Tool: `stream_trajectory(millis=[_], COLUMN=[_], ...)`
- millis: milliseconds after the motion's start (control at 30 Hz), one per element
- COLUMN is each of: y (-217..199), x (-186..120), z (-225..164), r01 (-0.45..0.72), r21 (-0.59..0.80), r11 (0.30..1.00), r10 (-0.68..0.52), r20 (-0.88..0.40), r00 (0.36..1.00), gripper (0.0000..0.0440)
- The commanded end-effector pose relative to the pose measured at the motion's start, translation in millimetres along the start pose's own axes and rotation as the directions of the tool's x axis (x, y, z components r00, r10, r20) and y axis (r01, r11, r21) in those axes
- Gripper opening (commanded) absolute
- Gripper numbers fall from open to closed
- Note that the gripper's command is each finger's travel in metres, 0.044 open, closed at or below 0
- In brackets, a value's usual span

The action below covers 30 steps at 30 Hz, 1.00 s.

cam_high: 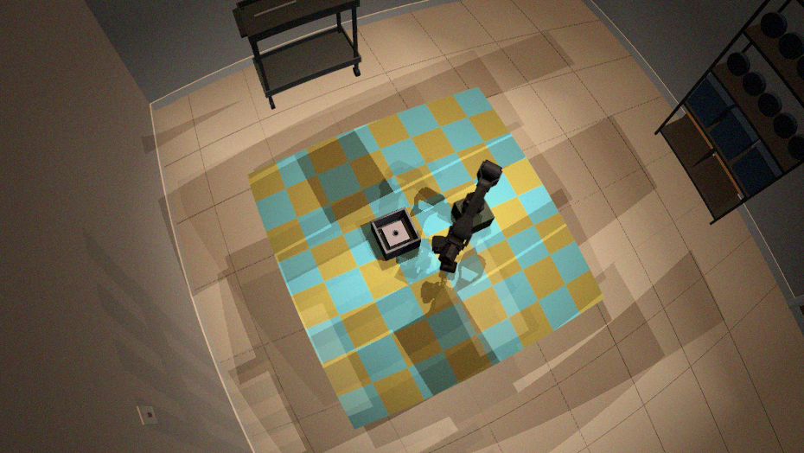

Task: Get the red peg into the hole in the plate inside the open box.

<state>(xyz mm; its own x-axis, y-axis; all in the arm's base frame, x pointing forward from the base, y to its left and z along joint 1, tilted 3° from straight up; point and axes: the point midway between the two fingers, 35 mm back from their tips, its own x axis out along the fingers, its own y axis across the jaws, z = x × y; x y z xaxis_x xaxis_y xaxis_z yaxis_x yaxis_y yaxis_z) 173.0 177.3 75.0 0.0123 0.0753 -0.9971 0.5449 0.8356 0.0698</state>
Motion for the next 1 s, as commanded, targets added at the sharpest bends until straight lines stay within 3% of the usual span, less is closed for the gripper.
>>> stream_trajectory(millis=[0,367,867,967], y=[-13,-38,-47,-50], x=[11,50,104,111], z=[4,10,11,9], r01=[0.052,0.127,0.073,0.073], r21=[0.063,0.218,0.312,0.324], r11=[0.997,0.968,0.947,0.943], r10=[-0.052,-0.135,-0.097,-0.099], r20=[0.007,0.024,0.064,0.065], r00=[0.999,0.991,0.993,0.993], gripper=[0.0438,0.0427,0.0416,0.0388])
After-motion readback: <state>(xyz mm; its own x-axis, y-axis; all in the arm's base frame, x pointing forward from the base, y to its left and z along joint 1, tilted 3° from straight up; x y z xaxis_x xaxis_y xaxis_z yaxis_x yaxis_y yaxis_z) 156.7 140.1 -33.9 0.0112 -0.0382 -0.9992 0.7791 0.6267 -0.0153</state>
